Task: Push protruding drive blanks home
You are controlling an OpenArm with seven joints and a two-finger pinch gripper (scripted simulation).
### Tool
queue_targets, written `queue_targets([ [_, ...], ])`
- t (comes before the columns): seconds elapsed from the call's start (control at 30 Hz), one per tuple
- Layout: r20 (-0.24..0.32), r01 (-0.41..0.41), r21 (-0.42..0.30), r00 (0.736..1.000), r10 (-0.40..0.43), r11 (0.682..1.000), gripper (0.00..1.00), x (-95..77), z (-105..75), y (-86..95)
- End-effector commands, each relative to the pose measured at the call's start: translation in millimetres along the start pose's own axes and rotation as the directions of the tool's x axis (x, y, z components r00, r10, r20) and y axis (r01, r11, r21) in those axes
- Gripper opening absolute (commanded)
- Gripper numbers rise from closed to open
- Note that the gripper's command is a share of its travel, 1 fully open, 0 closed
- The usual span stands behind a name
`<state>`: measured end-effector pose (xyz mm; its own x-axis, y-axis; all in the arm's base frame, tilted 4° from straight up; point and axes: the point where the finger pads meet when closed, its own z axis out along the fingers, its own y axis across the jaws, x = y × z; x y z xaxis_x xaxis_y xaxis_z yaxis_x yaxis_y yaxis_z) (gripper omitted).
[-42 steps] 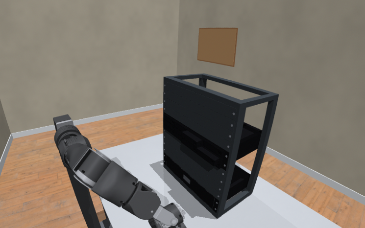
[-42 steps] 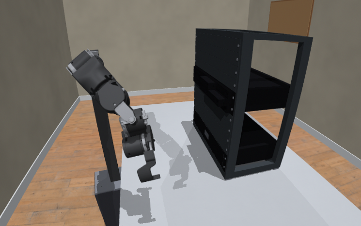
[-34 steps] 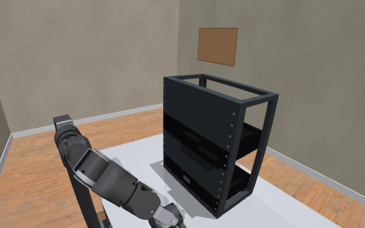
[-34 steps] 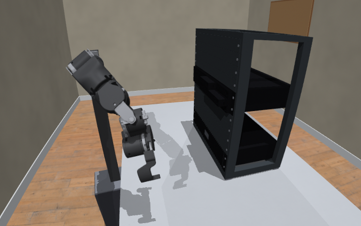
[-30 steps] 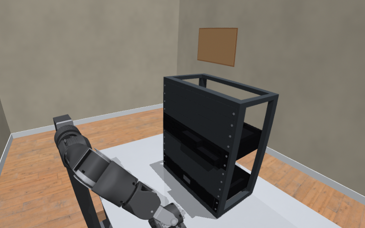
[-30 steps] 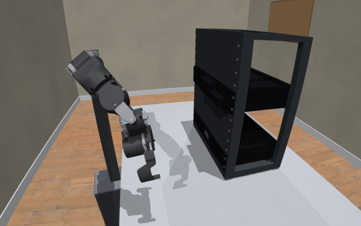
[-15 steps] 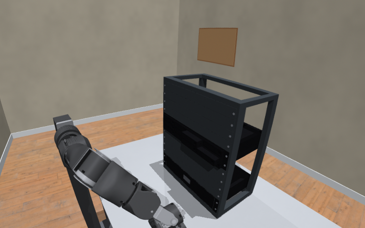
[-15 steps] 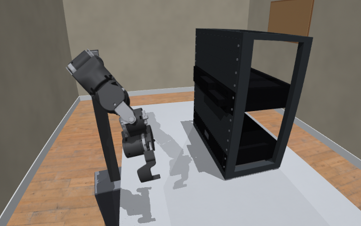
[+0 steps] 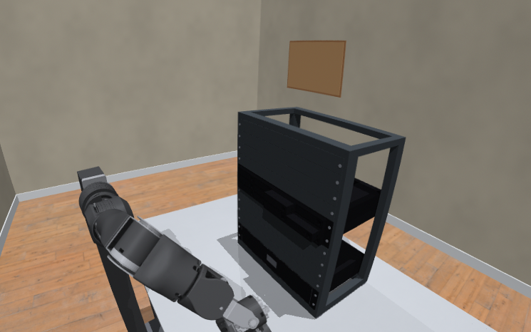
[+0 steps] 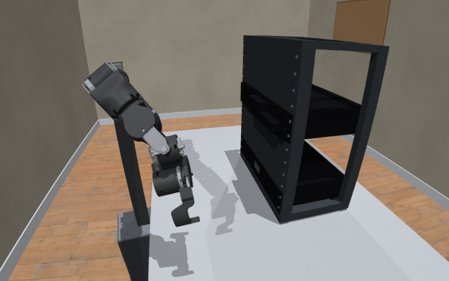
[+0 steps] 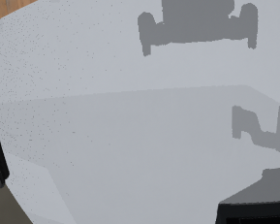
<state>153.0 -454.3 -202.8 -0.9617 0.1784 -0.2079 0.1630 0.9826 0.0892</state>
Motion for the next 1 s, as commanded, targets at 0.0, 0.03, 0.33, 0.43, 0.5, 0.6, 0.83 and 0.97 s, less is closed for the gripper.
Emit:
queue_targets([
  [0.0,0.01,0.005,0.001,1.0,-0.005,1.0,1.0,-2.6,0.8,0.8],
  [0.03,0.012,0.007,-0.001,1.0,-0.007,1.0,1.0,-3.1,1.5,1.7],
  [0.33,0.039,0.025,-0.042,0.999,-0.024,0.999,1.0,-9.4,12.9,15.5],
  [0.43,0.061,0.04,-0.063,0.998,-0.036,0.997,1.0,-14.7,17.8,24.0],
  [0.5,0.078,0.049,-0.085,0.996,-0.043,0.995,1.0,-18.2,23.4,32.0],
  [0.6,0.11,0.065,-0.123,0.993,-0.051,0.99,1.0,-24.3,32.5,46.3],
  [0.83,0.177,0.091,-0.2,0.983,-0.056,0.976,1.0,-36.1,48.2,76.6],
  [0.97,0.242,0.11,-0.271,0.969,-0.043,0.956,1.0,-46.6,59.3,105.7],
])
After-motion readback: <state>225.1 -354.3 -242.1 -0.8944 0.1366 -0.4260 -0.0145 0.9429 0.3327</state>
